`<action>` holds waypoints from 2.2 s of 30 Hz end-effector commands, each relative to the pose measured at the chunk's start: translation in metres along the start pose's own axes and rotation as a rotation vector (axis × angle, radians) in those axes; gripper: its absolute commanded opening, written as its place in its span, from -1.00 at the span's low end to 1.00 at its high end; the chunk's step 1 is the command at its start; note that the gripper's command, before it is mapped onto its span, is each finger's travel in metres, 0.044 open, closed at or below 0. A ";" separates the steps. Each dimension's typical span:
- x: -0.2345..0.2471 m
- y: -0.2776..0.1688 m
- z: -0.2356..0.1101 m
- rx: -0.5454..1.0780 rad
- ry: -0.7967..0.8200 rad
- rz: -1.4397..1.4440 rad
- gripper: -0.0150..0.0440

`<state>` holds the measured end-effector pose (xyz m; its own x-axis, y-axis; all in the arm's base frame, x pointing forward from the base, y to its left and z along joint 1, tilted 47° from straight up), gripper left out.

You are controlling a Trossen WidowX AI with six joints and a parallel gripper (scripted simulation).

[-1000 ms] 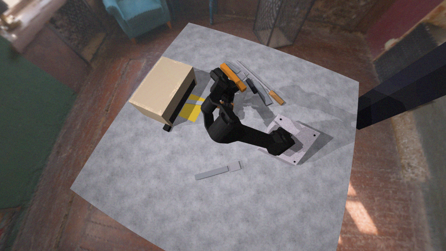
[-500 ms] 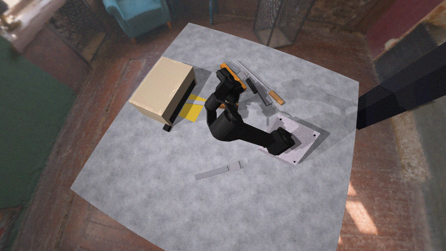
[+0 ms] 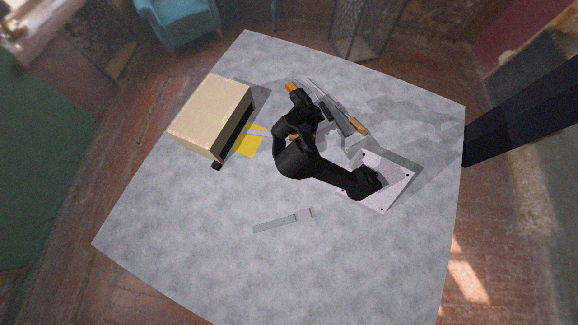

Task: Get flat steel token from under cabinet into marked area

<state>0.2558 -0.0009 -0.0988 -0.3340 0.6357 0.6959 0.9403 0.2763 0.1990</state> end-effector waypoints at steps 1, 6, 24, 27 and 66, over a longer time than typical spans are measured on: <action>-0.001 -0.010 0.001 0.005 0.004 0.006 -0.49; -0.001 -0.010 0.000 0.003 0.001 0.003 -0.49; -0.003 -0.021 -0.003 0.006 0.003 0.022 -0.49; -0.003 -0.021 -0.003 0.006 0.003 0.045 -0.49; -0.003 -0.022 -0.003 0.006 0.002 0.356 -0.49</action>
<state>0.2369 -0.0104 -0.1028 -0.0143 0.6903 0.7233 0.9972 0.0631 -0.0406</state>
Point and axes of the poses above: the point midway between the two fingers, 35 mm back from their tips, its own z axis out along the fingers, its own x axis across the jaws, y = z × x, the point moved 4 cm from there along -z, back along the fingers, and after that the axes turned 4 degrees about z, right-handed, at the moved point
